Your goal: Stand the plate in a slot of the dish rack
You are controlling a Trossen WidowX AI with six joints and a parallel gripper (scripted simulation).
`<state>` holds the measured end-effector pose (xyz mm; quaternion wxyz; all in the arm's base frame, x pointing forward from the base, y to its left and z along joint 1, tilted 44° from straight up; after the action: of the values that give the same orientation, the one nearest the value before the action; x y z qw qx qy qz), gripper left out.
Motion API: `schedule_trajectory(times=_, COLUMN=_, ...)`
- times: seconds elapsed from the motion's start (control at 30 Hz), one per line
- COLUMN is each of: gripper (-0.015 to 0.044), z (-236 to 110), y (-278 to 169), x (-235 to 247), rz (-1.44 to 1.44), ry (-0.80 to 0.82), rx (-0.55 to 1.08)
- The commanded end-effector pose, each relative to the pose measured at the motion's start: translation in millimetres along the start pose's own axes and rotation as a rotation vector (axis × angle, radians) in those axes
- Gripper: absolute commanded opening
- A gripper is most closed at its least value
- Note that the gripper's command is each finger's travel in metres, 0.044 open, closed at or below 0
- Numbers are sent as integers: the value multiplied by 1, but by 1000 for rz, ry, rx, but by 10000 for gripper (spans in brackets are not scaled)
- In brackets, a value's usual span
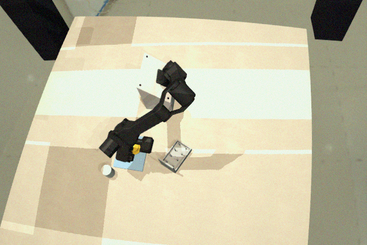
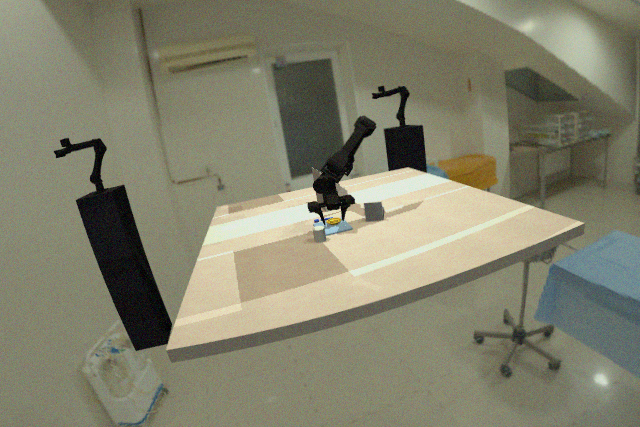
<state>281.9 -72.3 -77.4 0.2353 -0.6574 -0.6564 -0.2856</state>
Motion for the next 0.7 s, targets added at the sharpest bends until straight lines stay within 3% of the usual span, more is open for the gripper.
schedule_trajectory(times=0.0, gripper=347, z=2, y=-2, x=1, rz=7, ry=6, rx=1)
schedule_trajectory(times=0.13, gripper=347, z=2, y=-2, x=1, rz=7, ry=6, rx=1)
schedule_trajectory(times=0.47, gripper=280, z=2, y=-2, x=1, rz=7, ry=6, rx=1)
schedule_trajectory(times=0.67, gripper=123, z=-20, y=4, x=-3, rz=6, ry=-4, rx=-10)
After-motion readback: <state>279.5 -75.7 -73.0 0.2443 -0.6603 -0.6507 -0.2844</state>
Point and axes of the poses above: the point midway between the two fingers, 35 mm back from their tips, its own z axis out along the fingers, its own x axis across the jaws, y = z × x, the point moved 5 cm from there along -z, back along the fingers, and after that the axes turned 7 degrees about -z, right-handed, at the moved point
